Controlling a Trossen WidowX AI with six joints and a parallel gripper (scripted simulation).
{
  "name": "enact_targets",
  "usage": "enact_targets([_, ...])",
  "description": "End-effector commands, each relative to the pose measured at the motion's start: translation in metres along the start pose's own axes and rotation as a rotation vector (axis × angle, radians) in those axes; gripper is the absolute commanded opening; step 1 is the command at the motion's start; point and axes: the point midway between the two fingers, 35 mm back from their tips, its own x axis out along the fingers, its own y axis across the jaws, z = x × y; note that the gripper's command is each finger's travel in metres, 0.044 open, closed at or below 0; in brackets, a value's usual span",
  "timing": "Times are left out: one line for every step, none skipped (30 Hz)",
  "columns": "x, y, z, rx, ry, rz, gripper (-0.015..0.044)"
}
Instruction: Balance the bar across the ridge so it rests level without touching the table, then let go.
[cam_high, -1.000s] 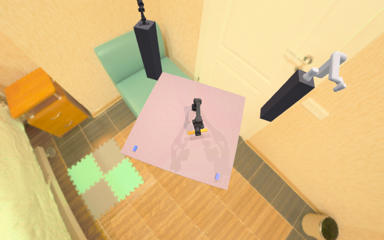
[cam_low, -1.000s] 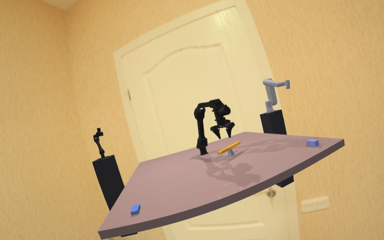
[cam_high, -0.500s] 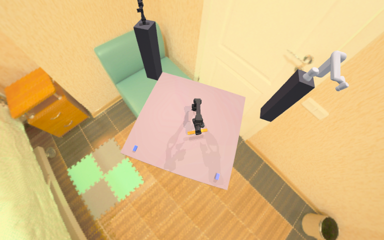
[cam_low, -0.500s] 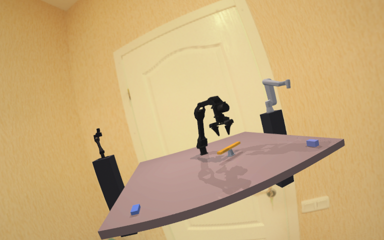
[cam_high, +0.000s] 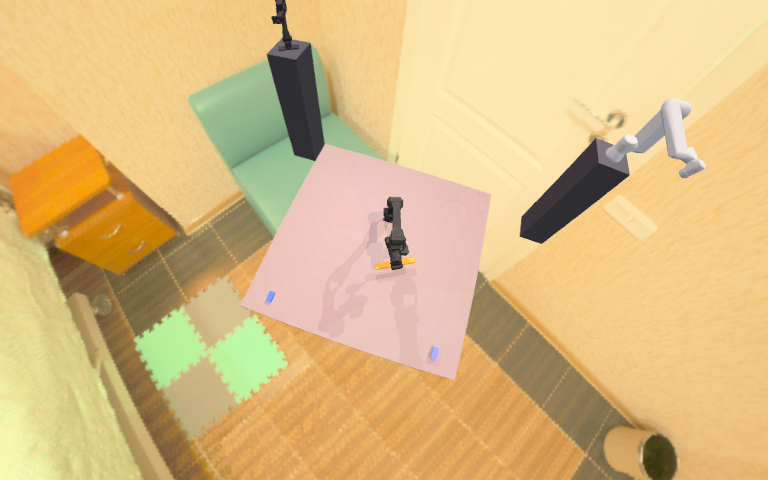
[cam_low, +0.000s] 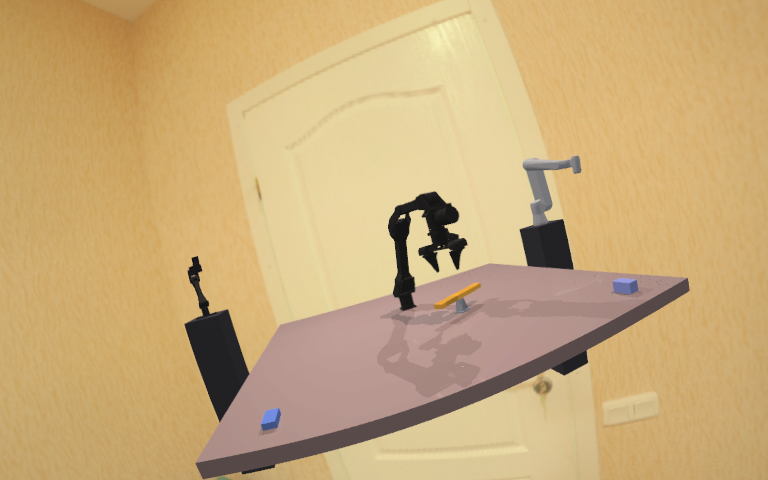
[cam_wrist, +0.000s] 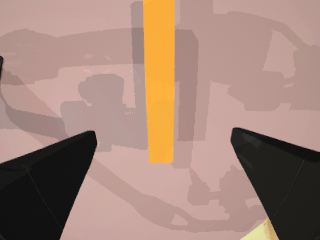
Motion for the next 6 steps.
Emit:
enact_targets([0.0004,0.0004,0.0001,0.000,-0.001,0.004,0.0440])
enact_targets([0.0004,0.0004,0.0001,0.000,-0.001,0.004,0.0440])
enact_targets([0.0004,0.0004,0.0001,0.000,-0.001,0.004,0.0440])
enact_targets([0.0004,0.0004,0.0001,0.000,-0.001,0.004,0.0440])
enact_targets([0.0004,0.0004,0.0001,0.000,-0.001,0.004,0.0440])
enact_targets([0.0004,0.0004,0.0001,0.000,-0.001,0.004,0.0440])
